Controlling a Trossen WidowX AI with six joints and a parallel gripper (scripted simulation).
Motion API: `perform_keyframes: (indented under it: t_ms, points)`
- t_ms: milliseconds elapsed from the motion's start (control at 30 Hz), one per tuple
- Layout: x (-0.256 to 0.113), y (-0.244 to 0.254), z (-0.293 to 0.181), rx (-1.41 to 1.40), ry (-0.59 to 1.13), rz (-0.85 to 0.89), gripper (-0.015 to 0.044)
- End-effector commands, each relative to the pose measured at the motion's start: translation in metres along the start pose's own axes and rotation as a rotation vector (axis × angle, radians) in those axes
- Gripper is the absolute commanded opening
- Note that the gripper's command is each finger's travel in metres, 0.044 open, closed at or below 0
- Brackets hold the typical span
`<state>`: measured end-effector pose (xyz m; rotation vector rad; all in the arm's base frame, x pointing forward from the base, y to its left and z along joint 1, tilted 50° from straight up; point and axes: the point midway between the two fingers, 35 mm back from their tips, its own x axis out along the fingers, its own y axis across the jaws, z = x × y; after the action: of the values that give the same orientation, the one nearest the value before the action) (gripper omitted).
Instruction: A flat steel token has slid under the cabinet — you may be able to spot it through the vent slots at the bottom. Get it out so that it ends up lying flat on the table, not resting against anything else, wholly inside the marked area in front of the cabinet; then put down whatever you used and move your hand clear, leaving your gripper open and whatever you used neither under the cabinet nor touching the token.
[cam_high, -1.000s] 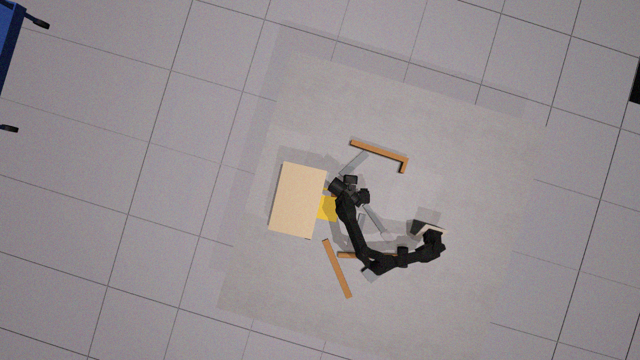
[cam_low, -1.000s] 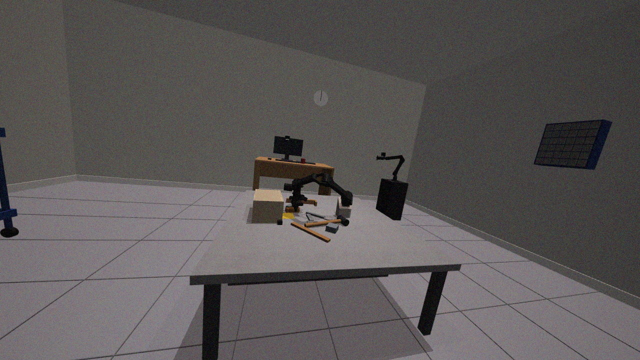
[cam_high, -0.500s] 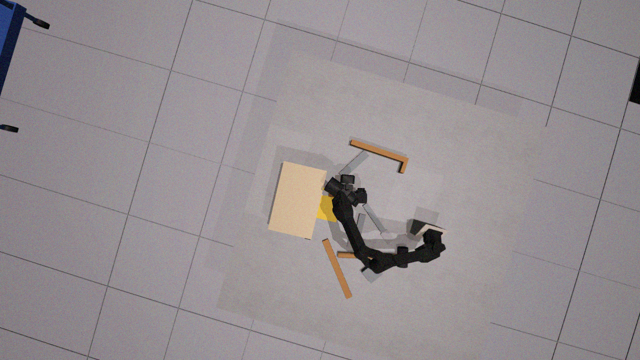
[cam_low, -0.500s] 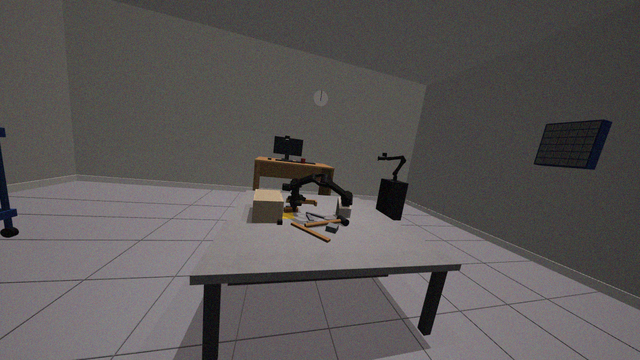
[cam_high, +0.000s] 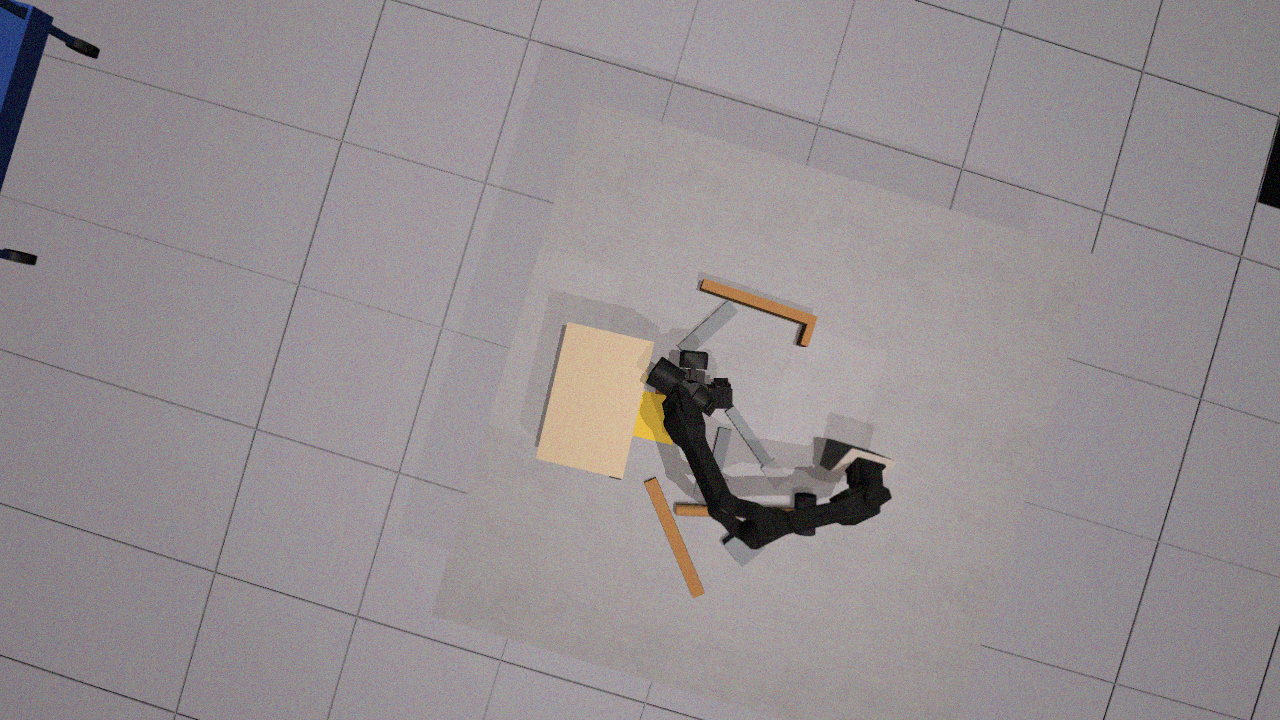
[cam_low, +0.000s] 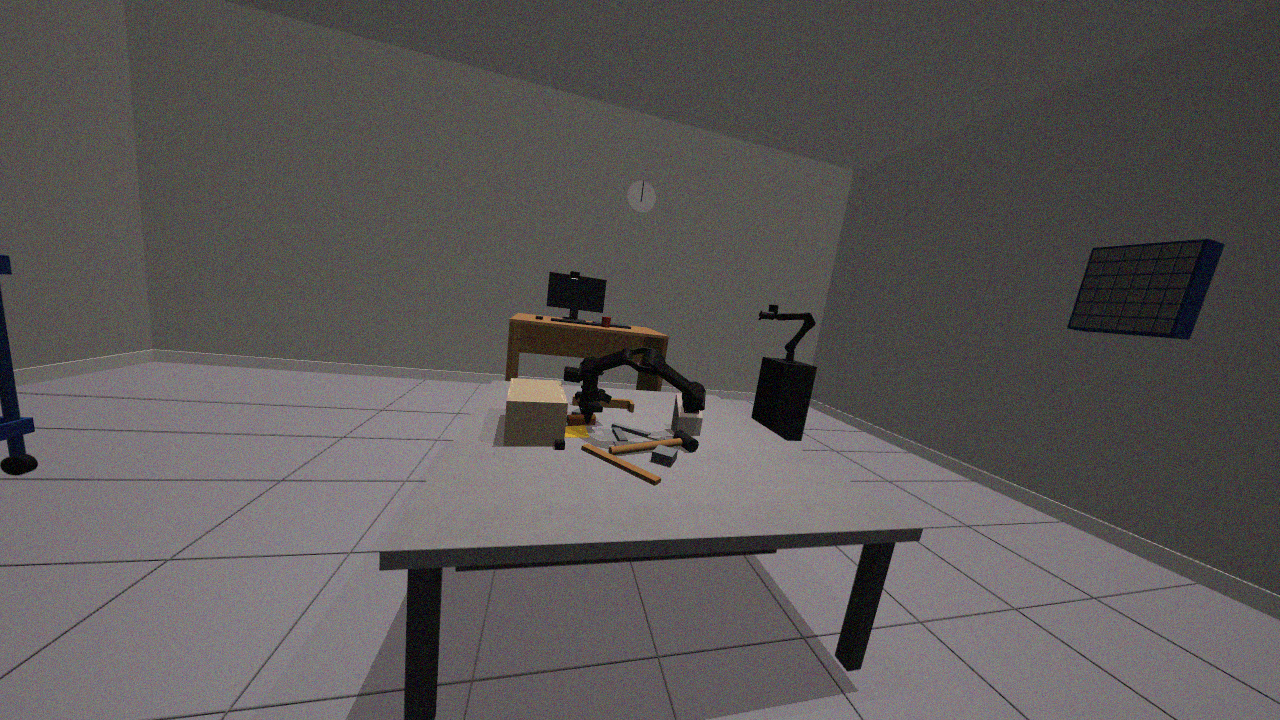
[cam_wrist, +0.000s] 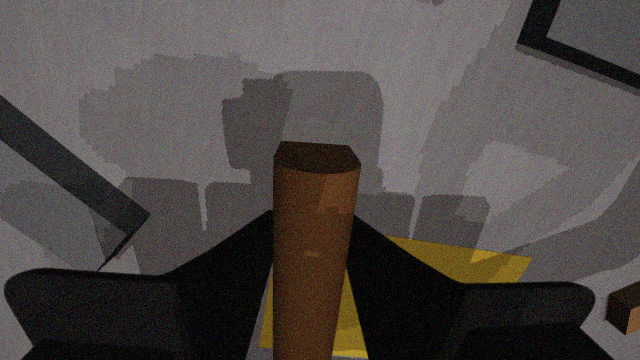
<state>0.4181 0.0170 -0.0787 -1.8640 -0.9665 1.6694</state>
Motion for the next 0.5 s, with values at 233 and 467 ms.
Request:
perform_keyframes:
  t_ms: [233,467]
  points:
    - [0.0010,-0.0138,-0.0023,-0.007,0.005,-0.010,0.0000]
    - [0.0010,-0.0181,-0.0022,-0.007,0.005,-0.011,0.0000]
